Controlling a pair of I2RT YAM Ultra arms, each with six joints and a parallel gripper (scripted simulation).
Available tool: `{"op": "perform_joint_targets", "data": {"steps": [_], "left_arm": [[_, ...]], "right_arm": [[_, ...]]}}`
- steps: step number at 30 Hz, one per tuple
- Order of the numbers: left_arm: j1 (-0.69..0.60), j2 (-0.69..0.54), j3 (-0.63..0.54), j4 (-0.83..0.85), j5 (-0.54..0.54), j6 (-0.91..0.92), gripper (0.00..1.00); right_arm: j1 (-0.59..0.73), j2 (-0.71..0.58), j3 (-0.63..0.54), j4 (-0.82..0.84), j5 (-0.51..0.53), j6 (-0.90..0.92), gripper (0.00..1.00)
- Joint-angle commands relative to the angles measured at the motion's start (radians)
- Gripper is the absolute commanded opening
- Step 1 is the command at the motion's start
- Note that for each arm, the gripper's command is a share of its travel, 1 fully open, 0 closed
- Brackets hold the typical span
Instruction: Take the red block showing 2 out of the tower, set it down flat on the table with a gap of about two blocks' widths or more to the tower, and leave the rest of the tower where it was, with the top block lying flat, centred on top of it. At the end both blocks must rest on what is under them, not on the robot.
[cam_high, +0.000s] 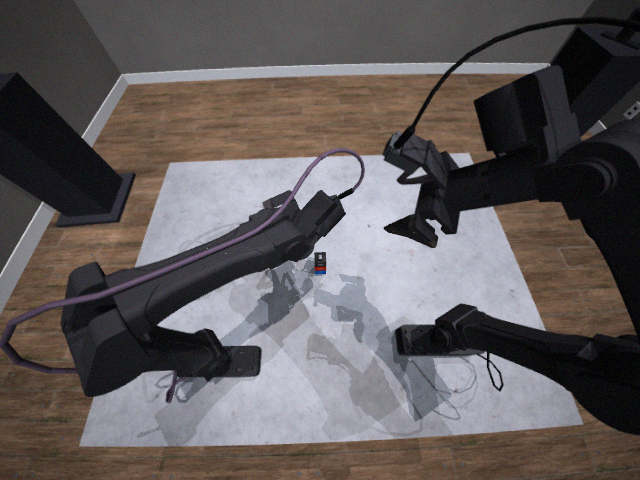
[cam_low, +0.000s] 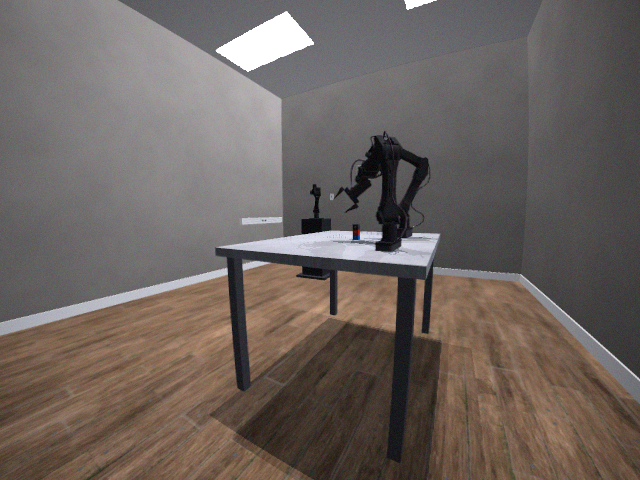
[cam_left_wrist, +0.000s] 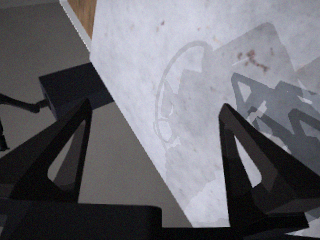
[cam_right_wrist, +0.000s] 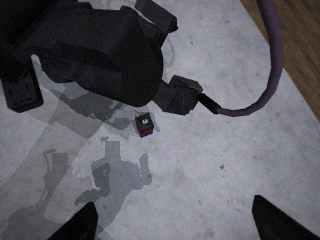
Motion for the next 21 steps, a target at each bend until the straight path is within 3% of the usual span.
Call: {"op": "perform_joint_targets", "data": {"steps": [1,15,21], "left_arm": [[-0.029,0.027,-0.023,0.061,0.026,0.204,1.00],[-0.112,0.092,-0.099,0.162,0.089,0.729,1.00],[-0.151,0.125,-0.132,0.209,0.117,0.967,1.00]], "right_arm": [[0.056,-0.094,-0.054,-0.046,0.061,0.101,1.00],[0.231,-0.377,-0.210,-0.105,0.184,0.281,1.00],[0.226,-0.502,-0.278,-0.138,0.193,0.312,1.00]]}}
